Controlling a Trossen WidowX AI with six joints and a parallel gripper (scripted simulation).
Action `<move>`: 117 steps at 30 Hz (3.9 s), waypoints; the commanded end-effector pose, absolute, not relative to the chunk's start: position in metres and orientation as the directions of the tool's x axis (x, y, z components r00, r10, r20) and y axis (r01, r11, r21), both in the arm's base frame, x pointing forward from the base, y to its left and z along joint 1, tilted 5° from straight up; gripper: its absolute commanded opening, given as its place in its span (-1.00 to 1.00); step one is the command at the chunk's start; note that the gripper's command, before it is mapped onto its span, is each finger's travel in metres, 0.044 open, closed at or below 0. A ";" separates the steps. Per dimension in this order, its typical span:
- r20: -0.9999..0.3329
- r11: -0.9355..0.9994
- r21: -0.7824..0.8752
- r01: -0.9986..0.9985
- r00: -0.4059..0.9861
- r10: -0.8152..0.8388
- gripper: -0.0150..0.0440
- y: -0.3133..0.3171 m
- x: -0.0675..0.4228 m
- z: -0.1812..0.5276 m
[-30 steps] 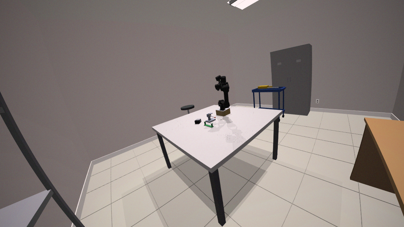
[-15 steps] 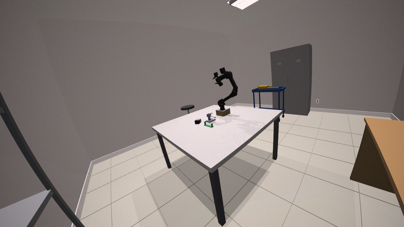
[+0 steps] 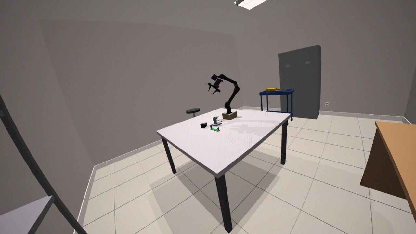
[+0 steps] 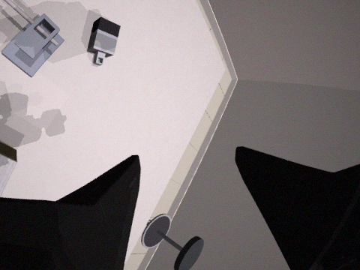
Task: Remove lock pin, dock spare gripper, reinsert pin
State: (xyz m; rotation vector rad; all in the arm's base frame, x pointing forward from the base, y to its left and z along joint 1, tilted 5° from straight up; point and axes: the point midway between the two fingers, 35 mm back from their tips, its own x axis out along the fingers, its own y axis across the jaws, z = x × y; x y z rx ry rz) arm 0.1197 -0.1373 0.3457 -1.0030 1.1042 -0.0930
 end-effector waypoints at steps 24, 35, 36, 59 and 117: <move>-0.994 0.158 -0.093 -0.983 0.102 0.050 0.53 0.040 0.267 0.154; -0.994 0.158 -0.093 -0.983 0.102 0.051 0.53 0.047 0.277 0.085; -0.994 0.158 -0.093 -0.983 0.102 0.051 0.53 0.047 0.277 0.085; -0.993 0.158 -0.093 -0.983 0.102 0.051 0.53 0.049 0.284 0.052; -0.991 0.156 -0.094 -0.983 0.107 0.079 -0.49 0.053 0.286 0.027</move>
